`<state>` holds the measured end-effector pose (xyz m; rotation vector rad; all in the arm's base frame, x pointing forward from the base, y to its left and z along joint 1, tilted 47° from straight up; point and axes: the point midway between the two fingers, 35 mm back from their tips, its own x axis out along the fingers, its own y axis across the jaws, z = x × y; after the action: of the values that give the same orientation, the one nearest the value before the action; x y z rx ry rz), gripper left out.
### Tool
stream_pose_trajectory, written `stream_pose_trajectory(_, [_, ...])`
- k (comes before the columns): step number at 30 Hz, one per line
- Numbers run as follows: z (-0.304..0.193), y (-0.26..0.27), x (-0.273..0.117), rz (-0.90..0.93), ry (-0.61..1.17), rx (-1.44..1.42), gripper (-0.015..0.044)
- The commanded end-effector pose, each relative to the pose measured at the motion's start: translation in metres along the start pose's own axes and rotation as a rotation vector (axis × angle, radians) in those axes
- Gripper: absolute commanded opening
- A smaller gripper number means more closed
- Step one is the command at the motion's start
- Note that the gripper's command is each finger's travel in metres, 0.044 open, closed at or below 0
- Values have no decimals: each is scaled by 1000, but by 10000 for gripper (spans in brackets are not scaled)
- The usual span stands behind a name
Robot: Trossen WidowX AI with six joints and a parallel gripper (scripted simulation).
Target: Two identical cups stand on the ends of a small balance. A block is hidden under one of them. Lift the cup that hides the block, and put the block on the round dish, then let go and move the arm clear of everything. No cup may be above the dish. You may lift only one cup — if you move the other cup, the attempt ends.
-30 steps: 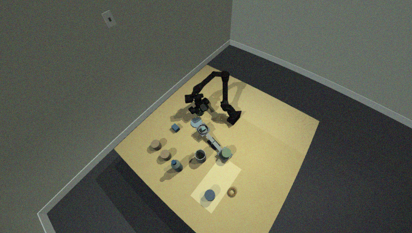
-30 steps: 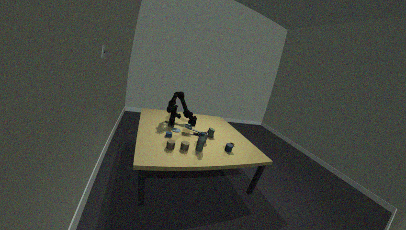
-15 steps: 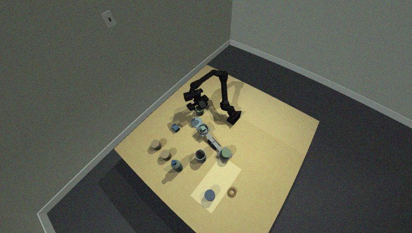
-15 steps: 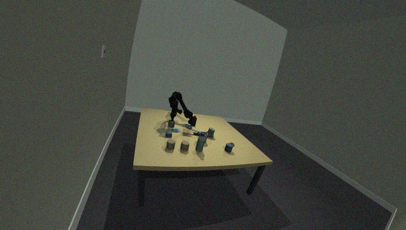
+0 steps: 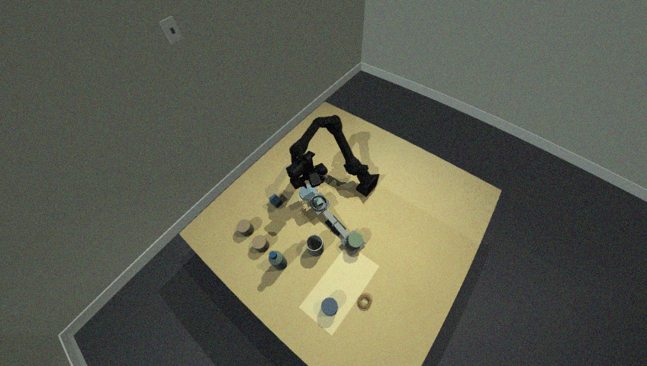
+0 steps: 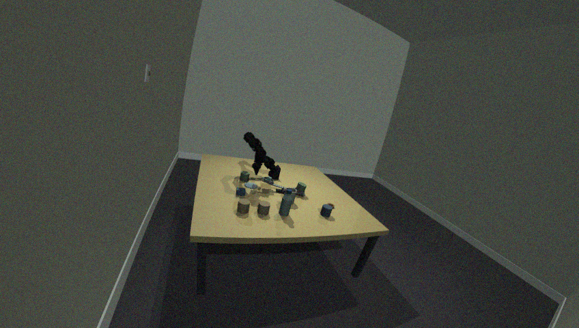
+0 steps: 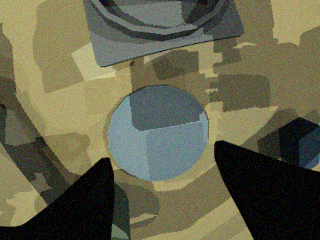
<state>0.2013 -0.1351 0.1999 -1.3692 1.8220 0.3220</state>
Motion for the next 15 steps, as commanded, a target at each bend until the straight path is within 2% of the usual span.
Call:
stream_pose_trajectory(1, [32, -9, -6, 21, 7, 30, 260])
stream_pose_trajectory(8, [98, -14, -20, 37, 72, 101, 260])
stream_pose_trajectory(15, [104, -13, -14, 36, 80, 108, 260])
